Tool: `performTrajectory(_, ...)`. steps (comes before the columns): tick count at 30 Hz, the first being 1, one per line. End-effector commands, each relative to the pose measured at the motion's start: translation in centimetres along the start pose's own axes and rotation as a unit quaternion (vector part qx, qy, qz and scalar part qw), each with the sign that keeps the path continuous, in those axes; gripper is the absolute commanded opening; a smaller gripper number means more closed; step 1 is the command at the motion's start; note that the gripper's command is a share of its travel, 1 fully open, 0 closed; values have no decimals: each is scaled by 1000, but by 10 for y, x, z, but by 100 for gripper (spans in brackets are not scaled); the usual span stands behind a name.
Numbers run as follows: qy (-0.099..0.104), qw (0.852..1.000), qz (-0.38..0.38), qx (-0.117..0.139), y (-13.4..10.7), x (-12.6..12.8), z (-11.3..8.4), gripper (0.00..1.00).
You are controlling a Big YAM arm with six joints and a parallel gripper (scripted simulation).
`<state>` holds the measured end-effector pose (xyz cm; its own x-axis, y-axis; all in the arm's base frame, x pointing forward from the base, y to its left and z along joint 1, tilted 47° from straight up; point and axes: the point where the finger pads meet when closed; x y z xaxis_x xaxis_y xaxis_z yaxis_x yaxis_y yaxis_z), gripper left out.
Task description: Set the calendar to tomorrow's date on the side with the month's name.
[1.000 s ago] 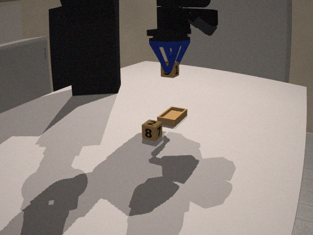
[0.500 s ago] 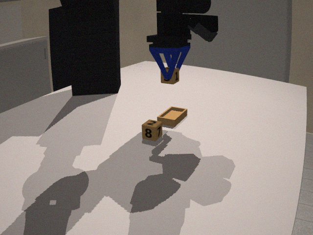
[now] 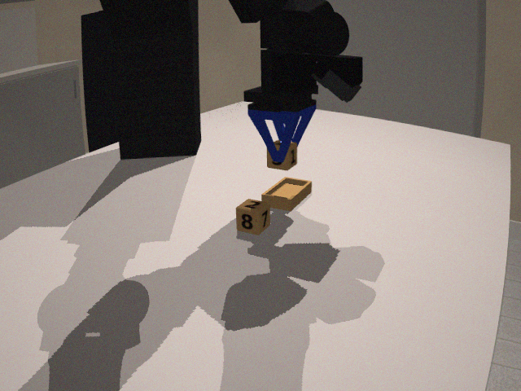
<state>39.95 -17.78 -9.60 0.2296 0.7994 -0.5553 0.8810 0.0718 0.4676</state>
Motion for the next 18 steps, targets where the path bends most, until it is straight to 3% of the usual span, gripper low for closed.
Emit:
performTrajectory(1,-3,1000,-6,-2,1,-3,7,27)
performTrajectory(18,-2,1000,-8,-1,1,-2,12,27)
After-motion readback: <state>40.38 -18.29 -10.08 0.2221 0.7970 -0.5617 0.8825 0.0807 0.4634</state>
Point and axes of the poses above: the point where the finger pads meet when closed, its own z axis out along the fingers, its own x axis across the jaws, y = z × x, and after that the axes turned 10 degrees about z, right-handed
